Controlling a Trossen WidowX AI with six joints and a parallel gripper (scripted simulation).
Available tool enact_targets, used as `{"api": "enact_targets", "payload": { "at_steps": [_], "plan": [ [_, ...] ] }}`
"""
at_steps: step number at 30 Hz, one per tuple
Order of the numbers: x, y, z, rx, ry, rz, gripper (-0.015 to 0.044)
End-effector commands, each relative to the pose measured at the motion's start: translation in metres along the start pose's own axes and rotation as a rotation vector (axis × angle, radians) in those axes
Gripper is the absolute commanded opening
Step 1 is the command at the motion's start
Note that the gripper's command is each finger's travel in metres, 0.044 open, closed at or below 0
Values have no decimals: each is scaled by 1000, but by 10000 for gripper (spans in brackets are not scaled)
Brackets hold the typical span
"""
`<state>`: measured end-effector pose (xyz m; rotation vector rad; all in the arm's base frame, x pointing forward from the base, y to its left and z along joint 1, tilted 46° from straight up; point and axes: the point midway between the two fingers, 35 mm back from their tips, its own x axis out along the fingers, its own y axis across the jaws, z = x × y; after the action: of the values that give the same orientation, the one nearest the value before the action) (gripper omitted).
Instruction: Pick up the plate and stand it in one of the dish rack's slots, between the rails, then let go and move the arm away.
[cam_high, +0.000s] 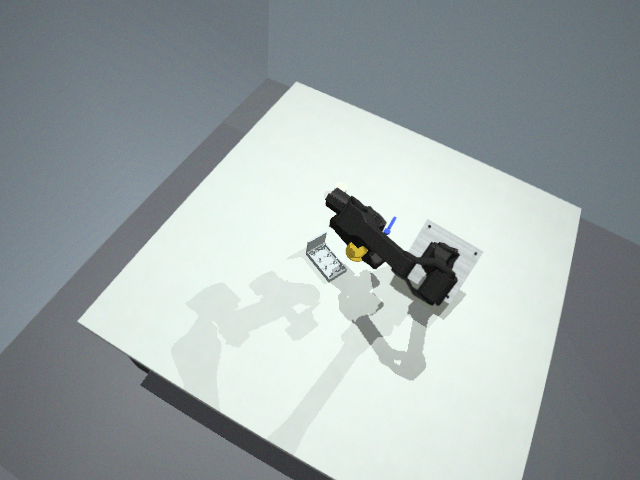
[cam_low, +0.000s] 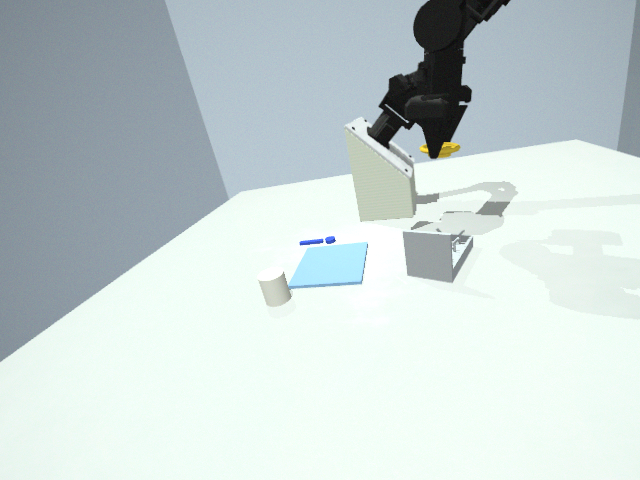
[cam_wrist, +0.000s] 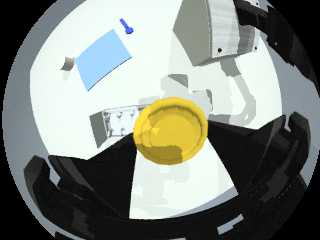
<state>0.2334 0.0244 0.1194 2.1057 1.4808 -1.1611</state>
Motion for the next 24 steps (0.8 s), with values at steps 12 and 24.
{"api": "enact_targets", "payload": {
  "at_steps": [12, 24],
  "plan": [
    [42, 5, 27, -209, -336, 27, 0],
    [66, 14, 40, -390, -575, 106, 0]
  ]
}}
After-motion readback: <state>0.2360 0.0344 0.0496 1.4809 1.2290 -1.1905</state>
